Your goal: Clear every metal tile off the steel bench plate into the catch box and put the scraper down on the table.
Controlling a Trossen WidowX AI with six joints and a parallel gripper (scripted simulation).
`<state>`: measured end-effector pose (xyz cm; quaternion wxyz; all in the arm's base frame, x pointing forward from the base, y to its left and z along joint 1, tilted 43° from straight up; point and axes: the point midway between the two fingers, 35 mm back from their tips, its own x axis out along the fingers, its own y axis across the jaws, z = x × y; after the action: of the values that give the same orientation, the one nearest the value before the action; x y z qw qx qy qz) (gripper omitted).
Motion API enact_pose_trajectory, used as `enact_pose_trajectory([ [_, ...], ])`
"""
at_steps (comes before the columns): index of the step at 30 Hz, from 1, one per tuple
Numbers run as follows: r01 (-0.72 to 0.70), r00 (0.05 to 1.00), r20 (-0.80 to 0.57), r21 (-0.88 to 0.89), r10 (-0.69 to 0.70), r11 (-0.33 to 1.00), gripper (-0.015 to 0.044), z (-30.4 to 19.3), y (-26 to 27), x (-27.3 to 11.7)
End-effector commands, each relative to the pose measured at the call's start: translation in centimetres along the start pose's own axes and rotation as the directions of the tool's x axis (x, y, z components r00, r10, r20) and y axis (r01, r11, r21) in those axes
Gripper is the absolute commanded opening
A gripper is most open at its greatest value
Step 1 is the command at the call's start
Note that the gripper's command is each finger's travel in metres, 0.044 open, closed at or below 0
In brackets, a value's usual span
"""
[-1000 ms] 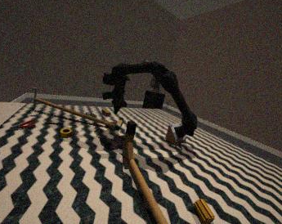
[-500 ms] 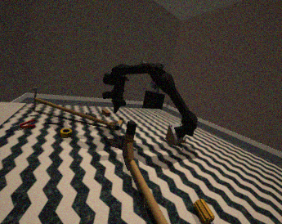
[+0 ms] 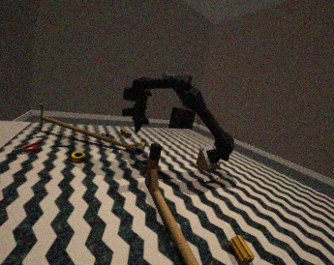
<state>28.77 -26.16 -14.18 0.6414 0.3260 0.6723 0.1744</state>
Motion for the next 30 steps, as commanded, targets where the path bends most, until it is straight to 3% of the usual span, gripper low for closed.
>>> enact_pose_trajectory([
  [1, 0.0, 1.0, 0.002, 0.0, 0.0, 1.0, 0.0, 0.0, 0.1, -0.3],
  [16, -0.008, 0.998, 0.059, 0.0, 0.008, 1.0, 0.0, -0.4, 0.2, -5.8],
  [21, -0.007, 0.998, 0.061, -0.003, 0.008, 1.0, 0.0, -0.4, 0.3, -6.0],
  [30, 0.025, 0.998, 0.057, -0.126, -0.018, 0.992, 0.0, 2.2, 5.0, -7.0],
])
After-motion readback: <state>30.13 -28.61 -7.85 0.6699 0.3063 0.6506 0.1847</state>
